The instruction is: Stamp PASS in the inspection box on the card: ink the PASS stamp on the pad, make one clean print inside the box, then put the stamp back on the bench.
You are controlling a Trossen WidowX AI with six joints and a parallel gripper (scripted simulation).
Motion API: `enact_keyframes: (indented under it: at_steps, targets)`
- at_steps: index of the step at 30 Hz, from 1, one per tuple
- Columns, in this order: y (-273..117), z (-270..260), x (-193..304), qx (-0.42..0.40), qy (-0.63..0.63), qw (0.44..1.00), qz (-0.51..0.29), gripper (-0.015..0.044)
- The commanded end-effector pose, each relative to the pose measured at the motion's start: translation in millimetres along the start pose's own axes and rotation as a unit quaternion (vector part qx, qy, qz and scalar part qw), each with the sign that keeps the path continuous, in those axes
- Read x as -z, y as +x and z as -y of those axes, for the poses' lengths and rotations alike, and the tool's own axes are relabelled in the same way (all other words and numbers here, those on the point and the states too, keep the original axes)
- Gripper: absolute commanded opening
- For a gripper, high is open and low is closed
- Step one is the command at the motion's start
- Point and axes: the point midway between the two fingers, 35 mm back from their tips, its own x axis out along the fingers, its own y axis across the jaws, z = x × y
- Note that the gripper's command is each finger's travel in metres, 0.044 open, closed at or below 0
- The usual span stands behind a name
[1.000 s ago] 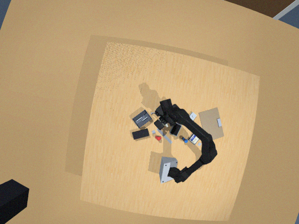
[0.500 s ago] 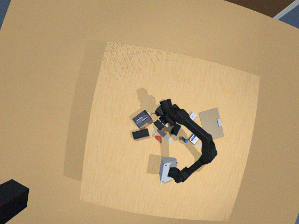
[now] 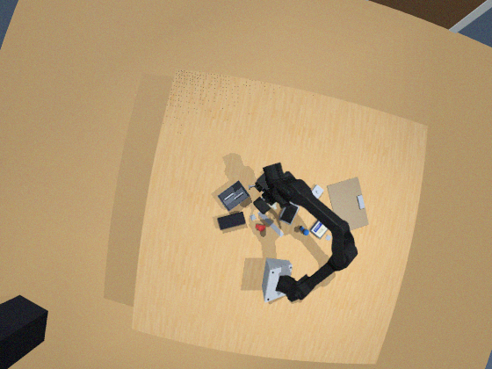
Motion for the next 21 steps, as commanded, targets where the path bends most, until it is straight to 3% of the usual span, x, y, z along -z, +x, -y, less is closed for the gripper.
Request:
enact_keyframes:
  at_steps: [1, 21]
  targets:
    - [1.7, 1.4, 0.4, 0.003, 0.0, 1.0, -0.002, 0.0]
    - [-8.1, 1.3, 0.2, 0.003, 0.0, 1.0, -0.002, 0.0]
